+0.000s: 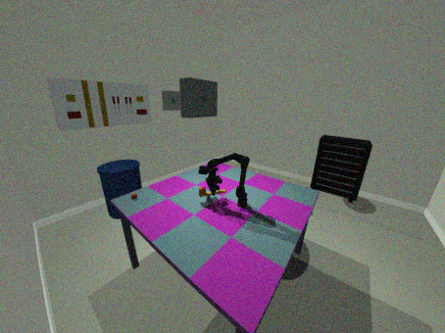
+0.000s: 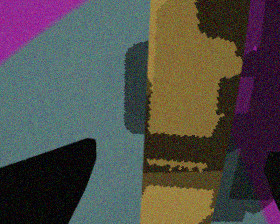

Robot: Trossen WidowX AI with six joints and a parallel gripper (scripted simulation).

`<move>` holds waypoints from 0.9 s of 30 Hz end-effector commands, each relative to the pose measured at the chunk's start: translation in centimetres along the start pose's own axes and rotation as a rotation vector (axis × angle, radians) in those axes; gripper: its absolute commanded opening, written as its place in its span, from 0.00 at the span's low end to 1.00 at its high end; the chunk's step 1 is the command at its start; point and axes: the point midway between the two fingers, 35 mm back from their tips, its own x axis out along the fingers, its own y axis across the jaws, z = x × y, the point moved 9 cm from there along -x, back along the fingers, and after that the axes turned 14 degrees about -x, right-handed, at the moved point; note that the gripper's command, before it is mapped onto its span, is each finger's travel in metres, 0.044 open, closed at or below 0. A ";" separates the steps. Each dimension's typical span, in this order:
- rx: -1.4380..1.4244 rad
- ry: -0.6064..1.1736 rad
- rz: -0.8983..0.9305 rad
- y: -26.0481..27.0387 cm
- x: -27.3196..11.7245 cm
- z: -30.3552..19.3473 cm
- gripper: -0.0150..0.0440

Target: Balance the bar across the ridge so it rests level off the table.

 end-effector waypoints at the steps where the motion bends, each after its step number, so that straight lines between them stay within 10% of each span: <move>1: 0.000 0.000 -0.001 0.0 0.0 0.0 1.00; 12: 0.000 0.000 0.000 0.1 -9.8 0.0 1.00; 27: 0.000 0.000 0.000 0.0 -10.0 0.0 1.00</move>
